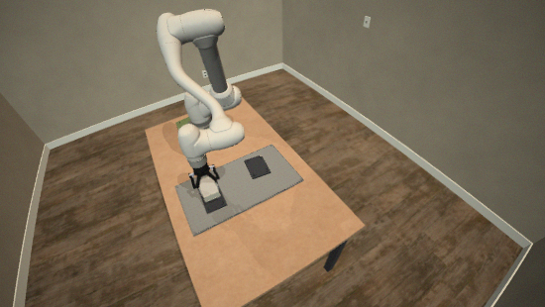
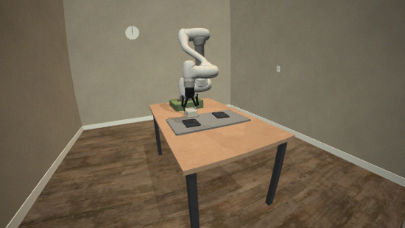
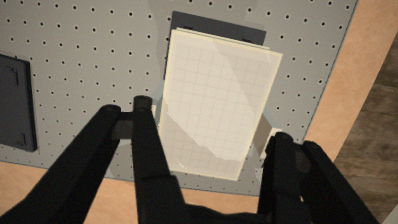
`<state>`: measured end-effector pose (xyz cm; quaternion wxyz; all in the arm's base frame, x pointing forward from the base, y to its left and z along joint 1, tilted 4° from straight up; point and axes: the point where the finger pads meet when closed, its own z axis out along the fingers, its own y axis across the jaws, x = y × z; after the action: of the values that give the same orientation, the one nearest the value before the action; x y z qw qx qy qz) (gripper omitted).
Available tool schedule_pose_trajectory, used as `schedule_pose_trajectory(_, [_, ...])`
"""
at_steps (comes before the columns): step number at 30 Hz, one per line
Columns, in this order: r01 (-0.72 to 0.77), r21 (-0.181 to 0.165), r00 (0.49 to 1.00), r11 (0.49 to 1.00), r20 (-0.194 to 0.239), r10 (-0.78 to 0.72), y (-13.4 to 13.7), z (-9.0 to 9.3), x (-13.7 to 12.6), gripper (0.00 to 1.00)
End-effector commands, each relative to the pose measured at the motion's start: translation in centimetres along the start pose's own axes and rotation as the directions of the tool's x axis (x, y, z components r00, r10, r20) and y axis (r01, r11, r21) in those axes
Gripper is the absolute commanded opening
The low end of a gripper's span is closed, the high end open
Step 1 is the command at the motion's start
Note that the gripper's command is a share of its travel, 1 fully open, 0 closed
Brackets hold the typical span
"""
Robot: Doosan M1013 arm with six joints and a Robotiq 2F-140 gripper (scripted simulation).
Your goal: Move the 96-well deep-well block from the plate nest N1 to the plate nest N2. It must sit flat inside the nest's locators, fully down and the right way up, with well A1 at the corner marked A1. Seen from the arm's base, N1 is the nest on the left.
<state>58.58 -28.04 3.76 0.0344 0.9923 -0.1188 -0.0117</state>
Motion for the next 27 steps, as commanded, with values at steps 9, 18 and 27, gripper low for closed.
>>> schedule_pose_trajectory(9, [0.0,0.0,1.0,1.0,0.0,0.0,0.0,0.0,0.0,0.0])
schedule_pose_trajectory(18, [0.0,0.0,1.0,1.0,0.0,0.0,0.0,1.2,0.0,0.0])
schedule_pose_trajectory(27, [0.0,0.0,1.0,1.0,0.0,0.0,-0.1,2.7,0.0,0.0])
